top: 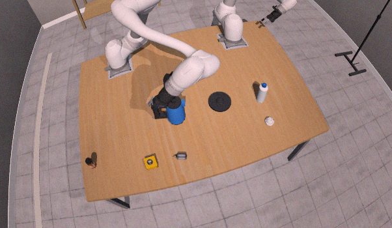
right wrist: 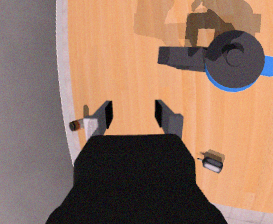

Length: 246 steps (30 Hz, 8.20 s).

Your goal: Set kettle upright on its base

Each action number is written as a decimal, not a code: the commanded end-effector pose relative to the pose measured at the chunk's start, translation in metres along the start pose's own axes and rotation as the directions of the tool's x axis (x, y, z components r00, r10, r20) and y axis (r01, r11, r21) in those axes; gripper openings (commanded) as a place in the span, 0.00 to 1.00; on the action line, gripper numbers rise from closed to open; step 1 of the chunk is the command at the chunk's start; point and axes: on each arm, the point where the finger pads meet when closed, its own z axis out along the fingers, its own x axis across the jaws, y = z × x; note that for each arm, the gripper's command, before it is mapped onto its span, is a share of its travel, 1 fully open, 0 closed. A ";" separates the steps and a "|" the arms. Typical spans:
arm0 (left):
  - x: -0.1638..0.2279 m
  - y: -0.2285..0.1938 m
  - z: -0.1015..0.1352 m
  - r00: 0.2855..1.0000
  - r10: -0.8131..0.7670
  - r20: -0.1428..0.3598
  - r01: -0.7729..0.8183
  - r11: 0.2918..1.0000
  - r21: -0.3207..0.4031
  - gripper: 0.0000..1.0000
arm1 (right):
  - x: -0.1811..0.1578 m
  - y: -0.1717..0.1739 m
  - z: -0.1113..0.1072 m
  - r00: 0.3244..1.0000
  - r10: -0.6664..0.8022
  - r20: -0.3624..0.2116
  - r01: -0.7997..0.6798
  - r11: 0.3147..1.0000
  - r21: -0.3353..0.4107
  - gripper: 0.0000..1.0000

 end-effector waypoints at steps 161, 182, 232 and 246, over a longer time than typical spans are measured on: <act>0.000 0.000 0.000 1.000 0.000 0.000 0.000 1.000 -0.001 1.00 | 0.089 -0.073 0.066 -0.107 0.994 -0.005 -0.809 -0.084 0.581 1.00; 0.000 0.000 0.000 1.000 0.000 0.000 0.000 1.000 -0.001 1.00 | 0.095 -0.072 0.075 -0.107 0.994 -0.005 -0.809 -0.084 0.581 1.00; 0.000 0.000 0.000 1.000 0.000 0.000 0.000 1.000 -0.001 1.00 | 0.114 -0.070 0.101 -0.107 0.994 -0.005 -0.809 -0.084 0.581 1.00; 0.000 0.000 0.000 1.000 0.000 0.000 0.000 1.000 -0.001 1.00 | 0.115 -0.070 0.102 -0.107 0.994 -0.005 -0.809 -0.084 0.581 1.00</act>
